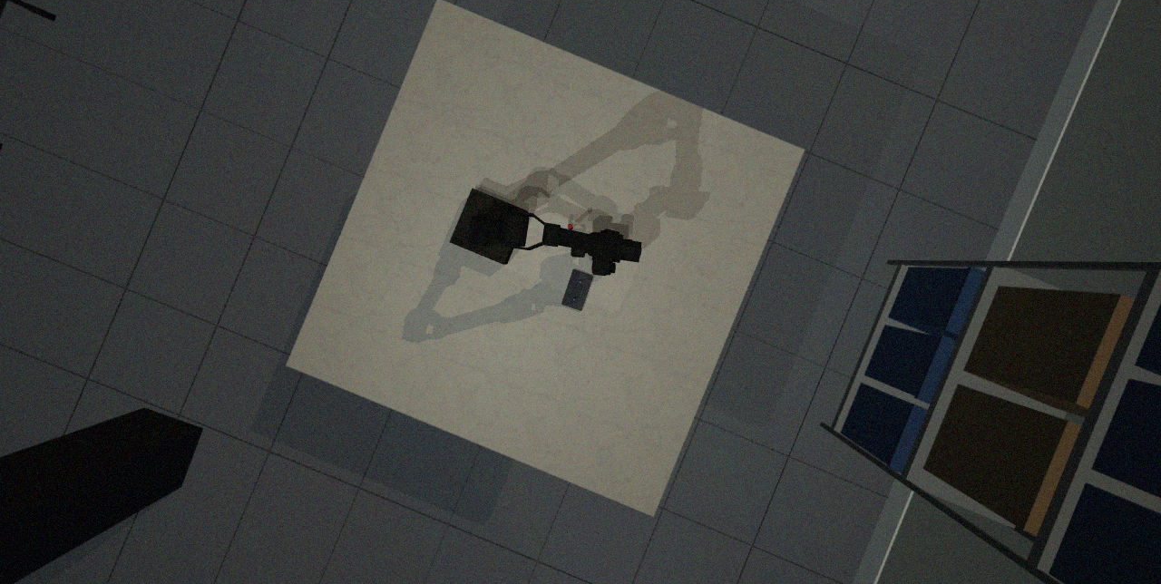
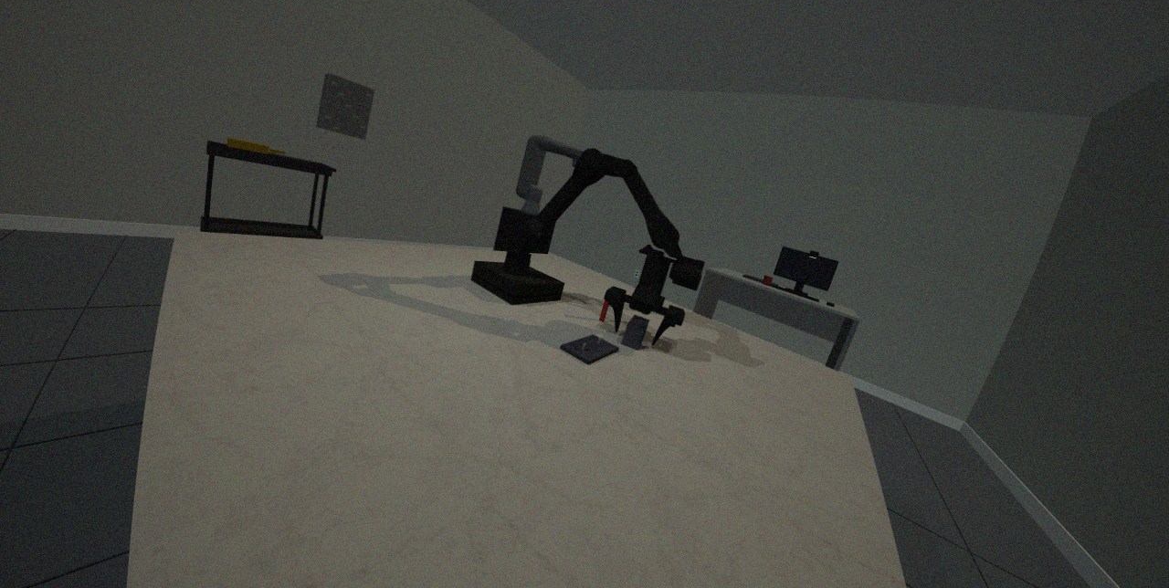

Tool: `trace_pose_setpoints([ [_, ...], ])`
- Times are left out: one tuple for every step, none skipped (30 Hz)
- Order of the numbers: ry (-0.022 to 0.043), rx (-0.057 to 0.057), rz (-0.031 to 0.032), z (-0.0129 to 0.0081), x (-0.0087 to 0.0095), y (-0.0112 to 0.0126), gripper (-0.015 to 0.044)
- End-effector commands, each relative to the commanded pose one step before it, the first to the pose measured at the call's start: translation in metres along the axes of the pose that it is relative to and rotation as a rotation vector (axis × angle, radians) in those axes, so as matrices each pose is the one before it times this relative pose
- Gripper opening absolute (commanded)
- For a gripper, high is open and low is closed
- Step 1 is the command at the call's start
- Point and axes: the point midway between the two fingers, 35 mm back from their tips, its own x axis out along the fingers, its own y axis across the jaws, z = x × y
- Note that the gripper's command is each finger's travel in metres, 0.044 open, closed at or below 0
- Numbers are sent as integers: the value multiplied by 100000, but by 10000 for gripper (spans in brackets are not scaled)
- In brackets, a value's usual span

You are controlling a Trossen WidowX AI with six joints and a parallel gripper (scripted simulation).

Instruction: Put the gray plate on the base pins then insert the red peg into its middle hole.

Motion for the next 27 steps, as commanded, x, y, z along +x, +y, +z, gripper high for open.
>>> trace_pose_setpoints([
  [440, 466, -225, -86, 293, -128, 387],
  [0, 0, 0, 0, 0, 0, 361],
  [0, 0, 0, 0, 0, 0, 335],
  [0, 0, 0, 0, 0, 0, 309],
  [0, 0, 0, 0, 0, 0, 282],
  [0, 0, 0, 0, 0, 0, 256],
  [0, 0, 0, 0, 0, 0, 230],
  [0, 0, 0, 0, 0, 0, 204],
  [0, 0, 0, 0, 0, 0, 177],
  [0, 0, 0, 0, 0, 0, 151],
  [0, 0, 0, 0, 0, 0, 125],
  [0, 0, 0, 0, 0, 0, 118],
  [0, 0, 0, 0, 0, 0, 112],
  [0, 0, 0, 0, 0, 0, 105],
  [0, 0, 0, 0, 0, 0, 98],
  [0, 0, 0, 0, 0, 0, 92],
  [0, 0, 0, 0, 0, 0, 85],
  [0, 0, 0, 0, 0, 0, 78],
  [0, 0, 0, 0, 0, 0, 72],
  [0, 0, 0, 0, 0, 0, 65],
  [0, 0, 0, 0, 0, 0, 58],
  [0, 0, 0, 0, 0, 0, 52],
  [0, 0, 0, 0, 0, 0, 25],
  [0, 0, 2, -2, -49, 14, 0],
  [0, 0, 5, -5, -147, 41, 0],
  [0, 0, 7, -9, -245, 67, 0],
  [0, 0, 9, -11, -298, 78, 0],
])
